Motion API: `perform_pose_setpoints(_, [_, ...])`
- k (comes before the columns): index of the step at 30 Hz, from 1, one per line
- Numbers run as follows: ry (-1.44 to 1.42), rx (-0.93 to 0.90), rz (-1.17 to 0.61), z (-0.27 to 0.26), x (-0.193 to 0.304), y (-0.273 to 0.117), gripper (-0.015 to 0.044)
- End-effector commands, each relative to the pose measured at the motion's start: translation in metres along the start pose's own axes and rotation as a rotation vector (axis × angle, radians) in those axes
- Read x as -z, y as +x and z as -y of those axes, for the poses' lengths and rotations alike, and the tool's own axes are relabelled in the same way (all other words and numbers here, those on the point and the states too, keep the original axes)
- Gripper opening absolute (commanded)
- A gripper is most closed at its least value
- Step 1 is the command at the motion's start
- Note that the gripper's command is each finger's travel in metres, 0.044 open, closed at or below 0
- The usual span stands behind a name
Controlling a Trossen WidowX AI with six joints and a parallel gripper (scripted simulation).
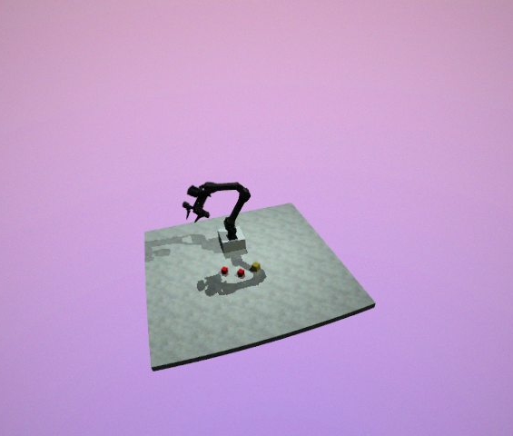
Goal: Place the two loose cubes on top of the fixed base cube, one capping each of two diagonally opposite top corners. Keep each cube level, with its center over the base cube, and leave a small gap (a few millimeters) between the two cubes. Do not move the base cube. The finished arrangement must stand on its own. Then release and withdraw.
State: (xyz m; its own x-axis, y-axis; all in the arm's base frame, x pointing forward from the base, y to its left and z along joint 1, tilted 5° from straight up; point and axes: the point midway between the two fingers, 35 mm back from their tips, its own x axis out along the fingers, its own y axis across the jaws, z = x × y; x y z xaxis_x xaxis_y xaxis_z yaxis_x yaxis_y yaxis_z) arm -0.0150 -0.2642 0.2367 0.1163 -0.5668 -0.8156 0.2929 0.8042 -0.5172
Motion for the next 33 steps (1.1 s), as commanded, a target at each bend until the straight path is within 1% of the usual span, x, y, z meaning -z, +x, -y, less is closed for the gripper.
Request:
perform_pose_setpoints(1, [-0.072, -0.094, 0.028, -0.014, -0.022, 0.023, 0.0265])
perform_pose_setpoints(9, [-0.237, -0.236, 0.079, -0.045, -0.068, 0.052, 0.0265])
perform_pose_setpoints(17, [-0.417, -0.370, 0.113, -0.089, -0.110, 0.073, 0.0265])
perform_pose_setpoints(25, [-0.610, -0.491, 0.128, -0.142, -0.144, 0.086, 0.0265])
perform_pose_setpoints(33, [-0.821, -0.600, 0.128, -0.203, -0.169, 0.091, 0.0265])
